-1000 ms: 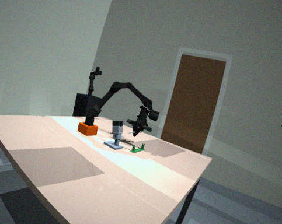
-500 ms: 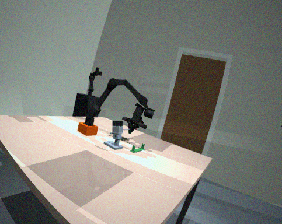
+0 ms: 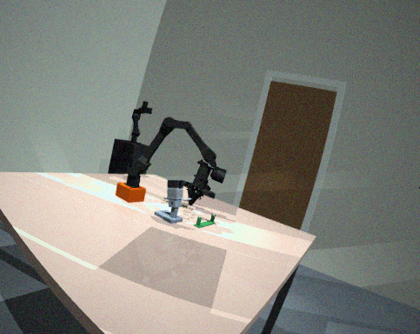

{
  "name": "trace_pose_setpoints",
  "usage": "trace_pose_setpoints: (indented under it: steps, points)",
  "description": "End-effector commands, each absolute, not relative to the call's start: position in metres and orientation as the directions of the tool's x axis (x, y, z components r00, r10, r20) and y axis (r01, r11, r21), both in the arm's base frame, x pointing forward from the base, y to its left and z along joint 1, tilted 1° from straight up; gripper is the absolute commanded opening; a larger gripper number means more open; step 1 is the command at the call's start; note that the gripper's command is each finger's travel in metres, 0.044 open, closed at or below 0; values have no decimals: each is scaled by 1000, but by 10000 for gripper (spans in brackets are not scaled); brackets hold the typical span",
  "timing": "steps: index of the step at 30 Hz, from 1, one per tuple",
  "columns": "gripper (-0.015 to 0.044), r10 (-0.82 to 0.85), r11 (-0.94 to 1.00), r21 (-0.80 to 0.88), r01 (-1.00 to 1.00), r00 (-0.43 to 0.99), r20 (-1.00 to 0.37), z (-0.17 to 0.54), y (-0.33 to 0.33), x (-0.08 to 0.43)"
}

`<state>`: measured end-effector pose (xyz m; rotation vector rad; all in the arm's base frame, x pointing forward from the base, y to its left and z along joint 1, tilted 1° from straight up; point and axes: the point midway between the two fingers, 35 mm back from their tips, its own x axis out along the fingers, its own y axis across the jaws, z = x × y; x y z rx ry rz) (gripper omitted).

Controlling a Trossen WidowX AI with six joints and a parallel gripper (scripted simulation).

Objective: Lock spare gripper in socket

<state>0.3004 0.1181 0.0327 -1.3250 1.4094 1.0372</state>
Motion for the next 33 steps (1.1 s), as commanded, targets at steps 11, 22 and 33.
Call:
trace_pose_setpoints:
  steps: [11, 22, 33]
  points:
    - [0, -228, 76, 0, -997, -17, -974, 21, 113, 299]
    - [0, -228, 76, 3, -997, -20, -973, 20, 104, 299]
    - [0, -228, 76, 6, -997, -23, -973, 19, 96, 298]
